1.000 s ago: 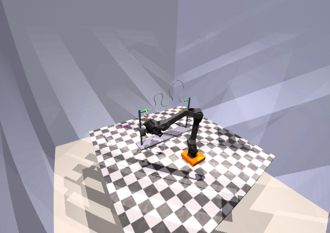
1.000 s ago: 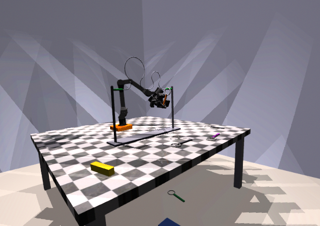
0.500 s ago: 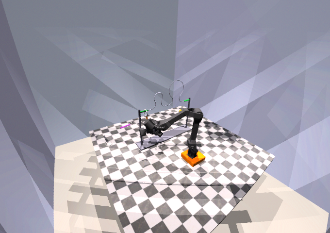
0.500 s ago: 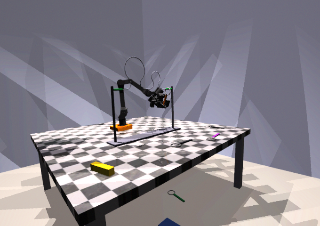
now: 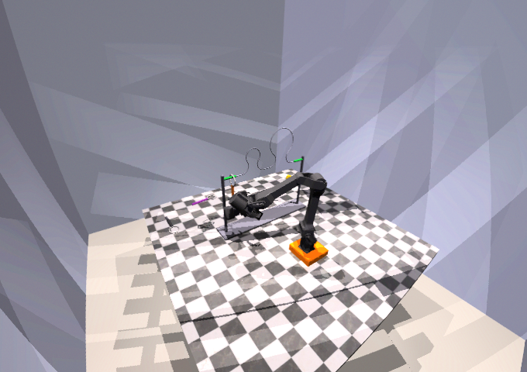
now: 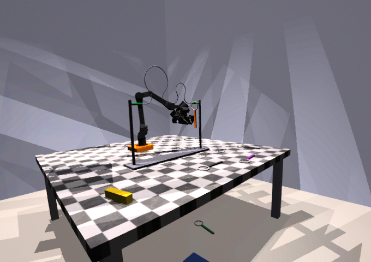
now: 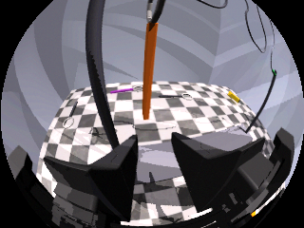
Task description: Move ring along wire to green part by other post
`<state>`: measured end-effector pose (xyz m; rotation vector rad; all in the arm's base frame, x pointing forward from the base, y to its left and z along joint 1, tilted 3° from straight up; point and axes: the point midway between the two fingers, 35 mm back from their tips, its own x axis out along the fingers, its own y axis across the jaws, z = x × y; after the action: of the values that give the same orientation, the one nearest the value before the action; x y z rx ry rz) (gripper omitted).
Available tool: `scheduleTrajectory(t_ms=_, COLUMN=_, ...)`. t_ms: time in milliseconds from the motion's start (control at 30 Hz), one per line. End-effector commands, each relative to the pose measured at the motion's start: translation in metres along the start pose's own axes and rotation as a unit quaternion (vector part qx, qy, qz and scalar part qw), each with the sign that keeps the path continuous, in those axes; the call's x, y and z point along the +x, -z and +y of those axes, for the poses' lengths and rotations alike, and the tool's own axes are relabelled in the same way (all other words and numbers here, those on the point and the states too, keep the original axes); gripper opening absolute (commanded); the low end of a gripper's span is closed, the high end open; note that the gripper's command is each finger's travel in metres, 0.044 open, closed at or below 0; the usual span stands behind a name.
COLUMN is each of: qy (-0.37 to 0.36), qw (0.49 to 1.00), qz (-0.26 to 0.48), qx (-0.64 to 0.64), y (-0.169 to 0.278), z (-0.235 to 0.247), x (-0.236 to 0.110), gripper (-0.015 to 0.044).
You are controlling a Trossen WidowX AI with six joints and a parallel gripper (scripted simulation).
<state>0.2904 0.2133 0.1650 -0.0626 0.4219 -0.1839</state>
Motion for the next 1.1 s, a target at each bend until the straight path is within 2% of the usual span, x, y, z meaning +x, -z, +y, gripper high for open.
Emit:
scheduleTrajectory(t_ms=0, qy=-0.001, qw=1.000, qz=-0.005, qx=0.006, y=-0.004, z=-0.002, x=-0.020, gripper=0.0160)
scheduleTrajectory(t_ms=833, qy=-0.001, qw=1.000, qz=-0.006, qx=0.006, y=-0.004, z=-0.002, x=-0.023, gripper=0.0160)
scheduleTrajectory(t_ms=1067, qy=-0.003, qw=1.000, qz=-0.006, qx=0.004, y=-0.004, z=-0.003, x=-0.072, gripper=0.0344)
